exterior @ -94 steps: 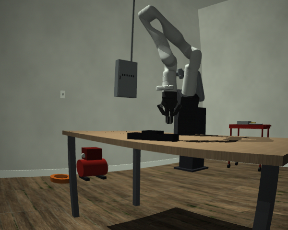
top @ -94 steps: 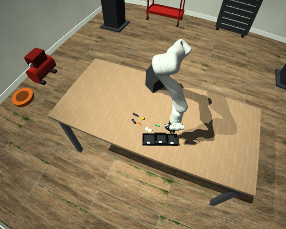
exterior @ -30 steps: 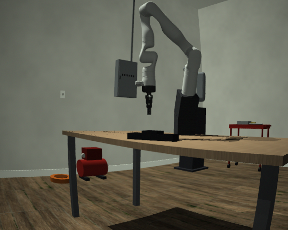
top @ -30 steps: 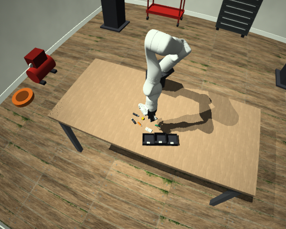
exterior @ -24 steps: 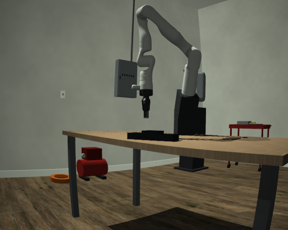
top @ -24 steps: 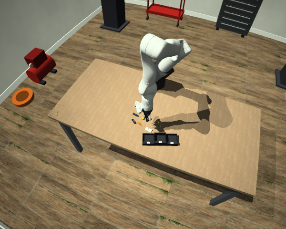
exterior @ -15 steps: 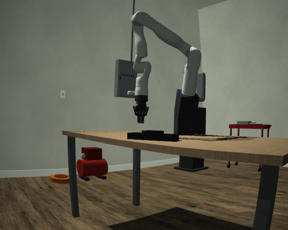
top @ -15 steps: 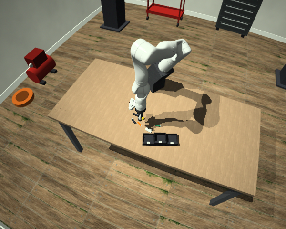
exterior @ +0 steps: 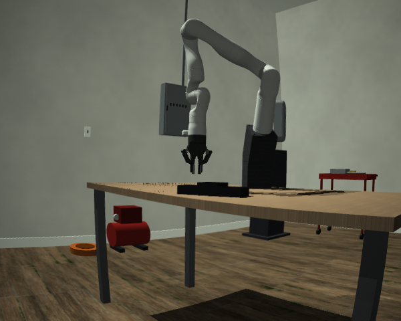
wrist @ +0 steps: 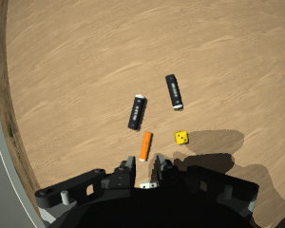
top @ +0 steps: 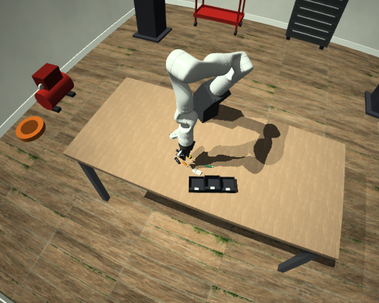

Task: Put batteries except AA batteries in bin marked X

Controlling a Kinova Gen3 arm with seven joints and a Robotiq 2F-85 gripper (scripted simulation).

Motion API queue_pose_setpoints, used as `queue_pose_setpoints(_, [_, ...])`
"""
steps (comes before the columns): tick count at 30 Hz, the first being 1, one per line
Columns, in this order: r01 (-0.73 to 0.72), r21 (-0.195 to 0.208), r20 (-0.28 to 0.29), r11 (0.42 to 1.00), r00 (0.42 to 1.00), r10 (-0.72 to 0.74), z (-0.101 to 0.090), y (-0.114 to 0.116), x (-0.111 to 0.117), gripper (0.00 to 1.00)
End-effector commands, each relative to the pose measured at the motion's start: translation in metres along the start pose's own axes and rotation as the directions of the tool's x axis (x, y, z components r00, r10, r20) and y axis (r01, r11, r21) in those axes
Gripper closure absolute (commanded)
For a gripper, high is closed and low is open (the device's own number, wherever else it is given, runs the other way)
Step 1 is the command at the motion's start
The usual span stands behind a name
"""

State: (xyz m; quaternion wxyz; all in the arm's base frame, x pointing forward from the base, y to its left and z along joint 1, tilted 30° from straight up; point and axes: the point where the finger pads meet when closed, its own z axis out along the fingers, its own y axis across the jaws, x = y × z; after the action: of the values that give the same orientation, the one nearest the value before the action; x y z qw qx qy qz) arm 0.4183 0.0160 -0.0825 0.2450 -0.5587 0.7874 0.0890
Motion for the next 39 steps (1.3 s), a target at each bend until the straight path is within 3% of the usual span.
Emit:
queue_pose_setpoints(1, [-0.156,-0.004,-0.003,0.988,0.988,0.156,-0.001,-0.001,0.005,0.76])
queue_pose_setpoints(3, [-0.244,-0.007,-0.005,0.97,0.97,0.244,-0.001,-0.001,0.006,0.76])
queue_pose_setpoints(36, [-0.228,-0.004,-0.005,0.974,0.974,0.228,-0.001,-0.002,0.004,0.76])
queue_pose_setpoints(39, [-0.24,0.002,-0.005,0.971,0.971,0.24,0.012,-0.004,0.005,0.76])
